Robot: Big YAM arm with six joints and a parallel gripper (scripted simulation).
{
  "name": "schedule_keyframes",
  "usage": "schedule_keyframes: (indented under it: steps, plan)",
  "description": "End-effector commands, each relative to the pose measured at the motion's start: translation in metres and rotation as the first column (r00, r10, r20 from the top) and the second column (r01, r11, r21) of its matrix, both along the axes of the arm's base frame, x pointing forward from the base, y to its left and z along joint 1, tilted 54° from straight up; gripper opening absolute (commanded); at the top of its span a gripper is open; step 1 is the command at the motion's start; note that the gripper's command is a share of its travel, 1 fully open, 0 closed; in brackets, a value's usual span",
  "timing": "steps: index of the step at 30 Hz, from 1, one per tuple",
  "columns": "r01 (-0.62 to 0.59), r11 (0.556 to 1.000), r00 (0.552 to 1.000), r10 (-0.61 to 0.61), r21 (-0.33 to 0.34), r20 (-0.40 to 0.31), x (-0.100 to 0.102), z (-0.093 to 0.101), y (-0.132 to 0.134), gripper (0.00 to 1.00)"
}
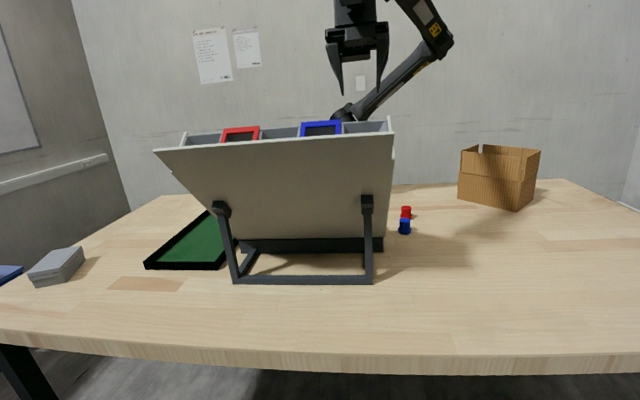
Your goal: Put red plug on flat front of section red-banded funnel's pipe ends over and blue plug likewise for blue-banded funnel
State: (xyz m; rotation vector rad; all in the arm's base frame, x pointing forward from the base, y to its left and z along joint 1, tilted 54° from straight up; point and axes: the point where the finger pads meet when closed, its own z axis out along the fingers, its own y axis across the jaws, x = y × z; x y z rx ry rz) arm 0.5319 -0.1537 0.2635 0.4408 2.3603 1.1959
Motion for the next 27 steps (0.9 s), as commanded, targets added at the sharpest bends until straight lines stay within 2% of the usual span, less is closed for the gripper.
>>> schedule_keyframes:
  steps: [1, 27]
  plan:
    - [0.014, 0.999, 0.998, -0.012, -0.033, 0.057, 0.008, 0.0184, -0.0163, 0.59]
    - [0.013, 0.999, 0.998, -0.011, -0.033, 0.056, 0.0131, 0.0259, -0.0241, 0.59]
